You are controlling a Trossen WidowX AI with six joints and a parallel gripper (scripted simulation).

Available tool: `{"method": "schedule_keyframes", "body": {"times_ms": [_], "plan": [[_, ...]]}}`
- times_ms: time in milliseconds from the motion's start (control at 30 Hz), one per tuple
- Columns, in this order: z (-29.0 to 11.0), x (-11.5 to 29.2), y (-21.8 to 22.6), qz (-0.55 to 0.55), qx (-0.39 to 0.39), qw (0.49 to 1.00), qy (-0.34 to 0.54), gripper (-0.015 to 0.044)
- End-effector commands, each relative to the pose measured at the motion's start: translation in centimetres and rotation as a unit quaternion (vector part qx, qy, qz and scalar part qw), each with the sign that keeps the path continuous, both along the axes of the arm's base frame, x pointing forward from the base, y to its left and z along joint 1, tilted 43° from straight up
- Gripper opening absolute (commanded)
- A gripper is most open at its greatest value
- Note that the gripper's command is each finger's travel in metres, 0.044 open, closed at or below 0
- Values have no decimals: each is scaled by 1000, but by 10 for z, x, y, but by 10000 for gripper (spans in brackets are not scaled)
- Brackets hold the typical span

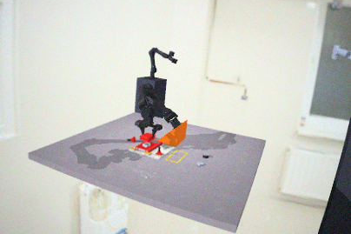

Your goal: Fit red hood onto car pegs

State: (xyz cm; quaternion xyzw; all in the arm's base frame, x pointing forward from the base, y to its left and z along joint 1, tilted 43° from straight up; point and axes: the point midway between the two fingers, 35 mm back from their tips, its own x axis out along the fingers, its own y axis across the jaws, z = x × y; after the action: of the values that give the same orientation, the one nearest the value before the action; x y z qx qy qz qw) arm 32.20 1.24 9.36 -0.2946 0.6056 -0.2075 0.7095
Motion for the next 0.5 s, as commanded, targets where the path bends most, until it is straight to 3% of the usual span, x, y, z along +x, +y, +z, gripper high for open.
{"method": "schedule_keyframes", "body": {"times_ms": [0, 467], "plan": [[-11, 2, -14, -1, -5, 1000, 3, 0], [-20, 4, -25, -1, -5, 1000, 3, 0]]}}
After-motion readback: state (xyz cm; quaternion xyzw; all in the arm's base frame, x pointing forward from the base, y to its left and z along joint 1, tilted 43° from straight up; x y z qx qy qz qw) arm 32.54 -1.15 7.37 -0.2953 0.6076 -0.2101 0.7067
